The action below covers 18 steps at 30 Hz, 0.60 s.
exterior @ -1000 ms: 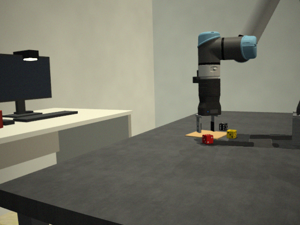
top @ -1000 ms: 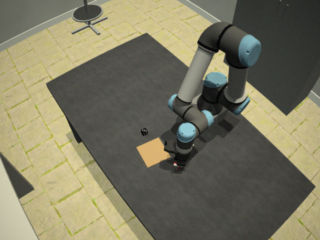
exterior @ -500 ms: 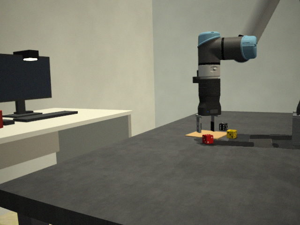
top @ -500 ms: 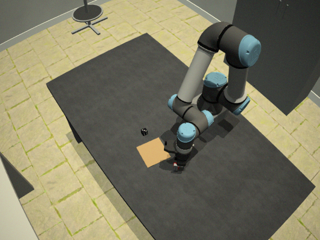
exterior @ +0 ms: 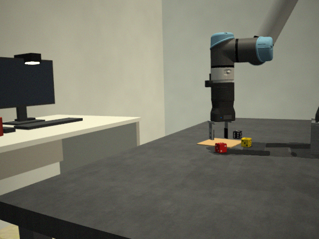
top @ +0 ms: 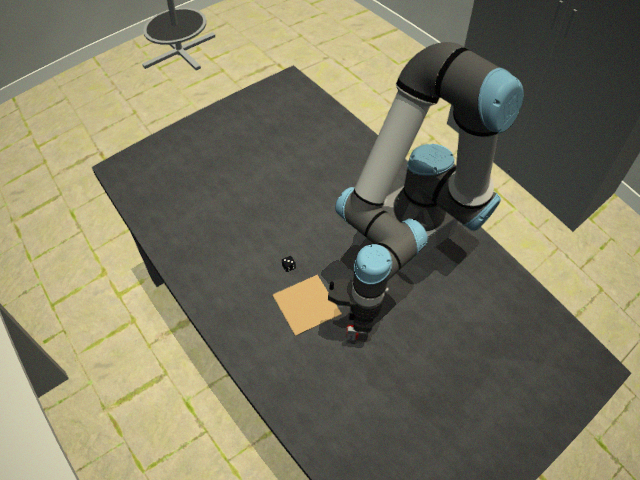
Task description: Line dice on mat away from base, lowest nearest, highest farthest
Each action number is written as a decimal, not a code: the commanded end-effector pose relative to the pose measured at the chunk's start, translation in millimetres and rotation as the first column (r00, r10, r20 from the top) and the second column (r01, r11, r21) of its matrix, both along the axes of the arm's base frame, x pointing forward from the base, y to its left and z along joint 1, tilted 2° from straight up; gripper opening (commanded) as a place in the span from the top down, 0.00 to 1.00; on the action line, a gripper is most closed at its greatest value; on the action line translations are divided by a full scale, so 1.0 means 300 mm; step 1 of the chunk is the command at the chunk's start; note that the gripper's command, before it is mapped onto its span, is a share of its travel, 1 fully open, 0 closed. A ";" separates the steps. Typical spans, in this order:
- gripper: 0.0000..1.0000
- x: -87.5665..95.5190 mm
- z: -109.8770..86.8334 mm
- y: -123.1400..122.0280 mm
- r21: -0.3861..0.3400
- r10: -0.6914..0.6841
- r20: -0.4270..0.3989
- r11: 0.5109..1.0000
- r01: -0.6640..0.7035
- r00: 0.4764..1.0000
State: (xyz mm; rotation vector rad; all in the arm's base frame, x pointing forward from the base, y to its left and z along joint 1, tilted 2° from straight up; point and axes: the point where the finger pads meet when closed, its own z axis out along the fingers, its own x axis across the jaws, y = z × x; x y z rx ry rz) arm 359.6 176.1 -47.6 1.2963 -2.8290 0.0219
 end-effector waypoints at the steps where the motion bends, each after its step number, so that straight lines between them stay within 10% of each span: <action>1: 0.00 0.003 0.045 0.002 0.001 0.000 0.002 1.000 0.000 1.000; 18: 0.00 0.008 0.285 0.008 0.001 0.000 0.002 1.000 0.000 1.000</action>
